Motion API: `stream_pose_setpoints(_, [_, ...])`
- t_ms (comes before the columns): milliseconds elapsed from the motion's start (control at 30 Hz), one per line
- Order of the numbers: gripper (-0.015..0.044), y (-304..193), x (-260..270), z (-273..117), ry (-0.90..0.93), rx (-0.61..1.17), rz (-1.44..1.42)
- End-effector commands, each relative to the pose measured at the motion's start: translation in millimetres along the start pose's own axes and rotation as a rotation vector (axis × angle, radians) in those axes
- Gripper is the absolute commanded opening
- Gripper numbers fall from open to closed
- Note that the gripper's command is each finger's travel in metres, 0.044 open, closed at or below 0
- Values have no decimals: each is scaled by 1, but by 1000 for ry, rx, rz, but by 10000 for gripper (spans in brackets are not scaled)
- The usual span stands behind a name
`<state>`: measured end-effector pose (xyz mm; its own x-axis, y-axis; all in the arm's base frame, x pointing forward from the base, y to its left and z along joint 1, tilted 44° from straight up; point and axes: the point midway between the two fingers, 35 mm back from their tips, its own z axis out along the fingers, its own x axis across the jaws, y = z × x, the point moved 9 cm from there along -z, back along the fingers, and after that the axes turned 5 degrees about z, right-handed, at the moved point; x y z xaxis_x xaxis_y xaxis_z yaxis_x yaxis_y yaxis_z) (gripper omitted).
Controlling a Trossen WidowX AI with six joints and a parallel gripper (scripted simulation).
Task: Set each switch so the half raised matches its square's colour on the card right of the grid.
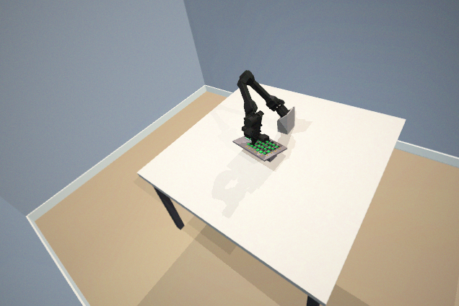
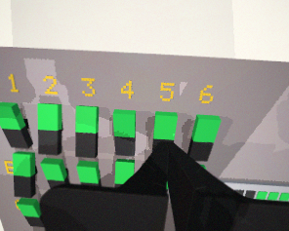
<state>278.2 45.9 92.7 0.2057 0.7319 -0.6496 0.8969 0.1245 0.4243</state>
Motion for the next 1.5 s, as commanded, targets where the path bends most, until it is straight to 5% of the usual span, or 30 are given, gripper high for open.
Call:
stream_pose_setpoints(0, [0, 1, 1, -8, 3, 6, -1])
stream_pose_setpoints(200, [0, 4, 2, -64, 4, 34, -9])
stream_pose_setpoints(467, [0, 3, 4, -64, 5, 34, -9])
stream_pose_setpoints(733, [0, -45, 99, -67, 9, 35, -7])
stream_pose_setpoints(1467, [0, -51, 101, -32, 10, 8, -7])
